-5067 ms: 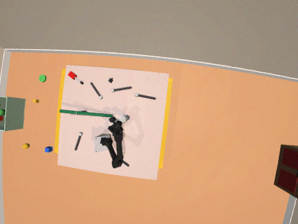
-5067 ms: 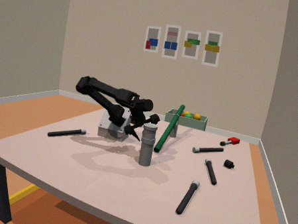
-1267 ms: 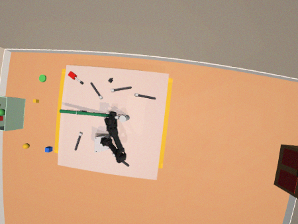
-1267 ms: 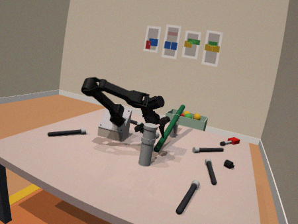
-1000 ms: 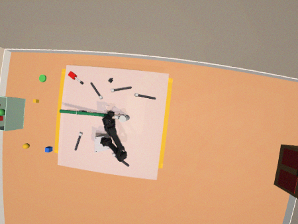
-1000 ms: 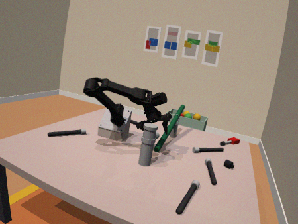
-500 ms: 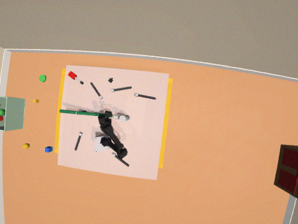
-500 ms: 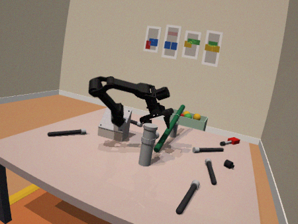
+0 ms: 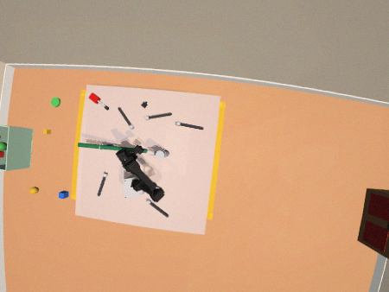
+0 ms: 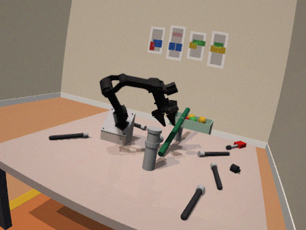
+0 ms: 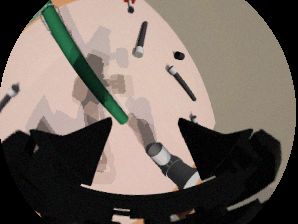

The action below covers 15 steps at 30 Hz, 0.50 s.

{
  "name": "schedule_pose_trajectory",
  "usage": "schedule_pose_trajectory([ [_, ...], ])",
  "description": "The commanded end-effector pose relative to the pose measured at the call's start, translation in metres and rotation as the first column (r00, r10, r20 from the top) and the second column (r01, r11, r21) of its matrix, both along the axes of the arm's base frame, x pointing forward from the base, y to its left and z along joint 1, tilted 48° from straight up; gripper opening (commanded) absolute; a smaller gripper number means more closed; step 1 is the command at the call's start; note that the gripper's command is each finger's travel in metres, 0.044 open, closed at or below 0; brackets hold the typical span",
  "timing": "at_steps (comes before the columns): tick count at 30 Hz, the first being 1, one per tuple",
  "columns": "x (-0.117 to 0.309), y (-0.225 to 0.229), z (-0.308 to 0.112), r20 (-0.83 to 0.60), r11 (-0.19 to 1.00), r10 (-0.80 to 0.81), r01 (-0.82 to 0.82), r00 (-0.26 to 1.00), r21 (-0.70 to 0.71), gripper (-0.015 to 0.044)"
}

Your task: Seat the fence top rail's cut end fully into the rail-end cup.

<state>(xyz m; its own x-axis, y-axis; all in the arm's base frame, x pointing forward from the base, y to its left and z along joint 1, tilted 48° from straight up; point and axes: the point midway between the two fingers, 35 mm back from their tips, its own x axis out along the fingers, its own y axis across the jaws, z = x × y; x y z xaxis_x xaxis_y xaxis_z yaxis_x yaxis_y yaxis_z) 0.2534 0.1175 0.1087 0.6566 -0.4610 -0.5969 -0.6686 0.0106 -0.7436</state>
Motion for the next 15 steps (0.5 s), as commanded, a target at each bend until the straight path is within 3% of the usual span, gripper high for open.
schedule_pose_trajectory([
  [1,-0.025,0.059,-0.009,0.167,0.890,-0.335,0.254,0.927,0.378,0.0440],
  [7,-0.035,0.074,-0.012,0.205,0.780,-0.490,0.321,0.847,0.538,0.0440],
  [15,-0.037,0.076,-0.012,0.207,0.768,-0.504,0.325,0.839,0.552,0.0440],
])
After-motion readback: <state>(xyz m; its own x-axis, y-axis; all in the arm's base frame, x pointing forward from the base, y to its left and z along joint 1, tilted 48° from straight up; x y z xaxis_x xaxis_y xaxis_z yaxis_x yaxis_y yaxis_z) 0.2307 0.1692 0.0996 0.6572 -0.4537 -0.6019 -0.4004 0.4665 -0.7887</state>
